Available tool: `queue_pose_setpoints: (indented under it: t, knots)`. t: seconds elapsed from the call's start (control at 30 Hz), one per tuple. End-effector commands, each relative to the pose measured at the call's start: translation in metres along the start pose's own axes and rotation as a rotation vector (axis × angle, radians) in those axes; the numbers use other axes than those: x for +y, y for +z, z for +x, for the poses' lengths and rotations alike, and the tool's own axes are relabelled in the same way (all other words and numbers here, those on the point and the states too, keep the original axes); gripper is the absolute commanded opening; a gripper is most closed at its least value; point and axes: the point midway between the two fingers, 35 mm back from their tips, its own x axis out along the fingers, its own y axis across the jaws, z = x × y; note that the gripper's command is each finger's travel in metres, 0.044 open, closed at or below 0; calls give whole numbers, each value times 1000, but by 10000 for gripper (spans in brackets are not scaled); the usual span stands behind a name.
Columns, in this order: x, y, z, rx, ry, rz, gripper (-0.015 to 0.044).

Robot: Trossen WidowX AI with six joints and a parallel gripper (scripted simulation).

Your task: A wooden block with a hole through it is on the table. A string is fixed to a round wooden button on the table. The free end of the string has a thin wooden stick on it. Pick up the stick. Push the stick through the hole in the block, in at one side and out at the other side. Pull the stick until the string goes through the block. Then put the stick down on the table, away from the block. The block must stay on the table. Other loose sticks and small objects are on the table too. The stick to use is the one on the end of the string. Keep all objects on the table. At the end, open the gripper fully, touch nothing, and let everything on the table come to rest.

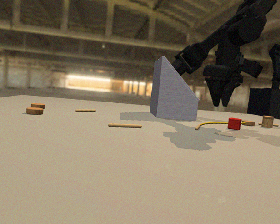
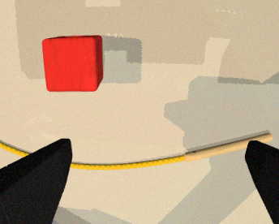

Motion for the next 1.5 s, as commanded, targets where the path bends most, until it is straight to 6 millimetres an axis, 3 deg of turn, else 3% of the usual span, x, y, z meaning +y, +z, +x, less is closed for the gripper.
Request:
queue_pose_setpoints:
  t: [0.0, 0.2, 0.9, 1.3, 1.47]
  knots:
    - [-31, -34, 2, 0, 9, 1007, 440]
    - [-37, -42, 2, 1, 15, 1321, 440]
    - [-37, -42, 2, 1, 15, 1328, 440]
    - [-37, -42, 2, 1, 15, 1328, 125]
    - [-37, -42, 2, 1, 15, 1328, 123]
